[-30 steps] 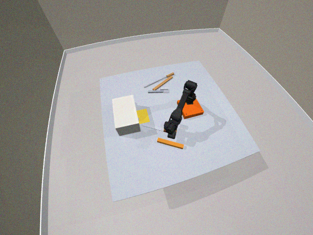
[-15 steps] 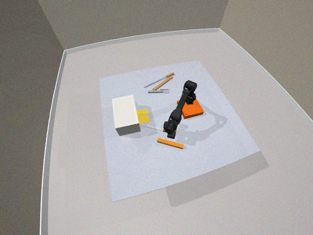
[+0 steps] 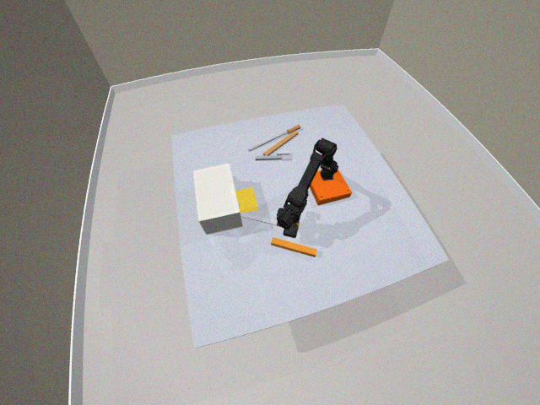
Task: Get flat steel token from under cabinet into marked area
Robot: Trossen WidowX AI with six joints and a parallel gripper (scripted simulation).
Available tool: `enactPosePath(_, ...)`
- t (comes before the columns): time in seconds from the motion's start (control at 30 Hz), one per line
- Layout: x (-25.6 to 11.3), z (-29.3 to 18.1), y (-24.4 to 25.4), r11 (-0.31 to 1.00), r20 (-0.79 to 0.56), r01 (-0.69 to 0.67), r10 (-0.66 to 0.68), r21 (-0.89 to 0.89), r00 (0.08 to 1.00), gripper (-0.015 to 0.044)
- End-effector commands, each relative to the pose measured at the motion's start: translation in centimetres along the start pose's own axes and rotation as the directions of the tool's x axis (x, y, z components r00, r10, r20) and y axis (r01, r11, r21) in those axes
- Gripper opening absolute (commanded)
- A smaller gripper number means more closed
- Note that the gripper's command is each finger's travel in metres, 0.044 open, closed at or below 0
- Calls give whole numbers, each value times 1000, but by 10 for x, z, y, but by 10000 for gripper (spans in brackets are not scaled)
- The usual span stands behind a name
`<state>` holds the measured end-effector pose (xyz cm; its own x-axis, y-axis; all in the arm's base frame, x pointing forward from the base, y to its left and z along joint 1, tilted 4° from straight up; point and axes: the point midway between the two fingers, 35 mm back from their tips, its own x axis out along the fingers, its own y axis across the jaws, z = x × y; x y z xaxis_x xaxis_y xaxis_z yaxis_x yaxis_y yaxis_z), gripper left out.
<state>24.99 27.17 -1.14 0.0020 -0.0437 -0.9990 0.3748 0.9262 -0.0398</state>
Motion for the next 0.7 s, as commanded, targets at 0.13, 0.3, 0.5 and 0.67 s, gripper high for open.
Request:
enactPosePath(0.13, 0, 18, 1, 1000, 0, -3, 3, 1, 1000, 0)
enactPosePath(0.3, 0, 28, 1, 1000, 1, -3, 3, 0, 1000, 0)
enactPosePath(0.5, 0, 40, 1, 1000, 2, -2, 2, 0, 1000, 0)
enactPosePath(0.67, -1, 50, 1, 1000, 3, -2, 2, 0, 1000, 0)
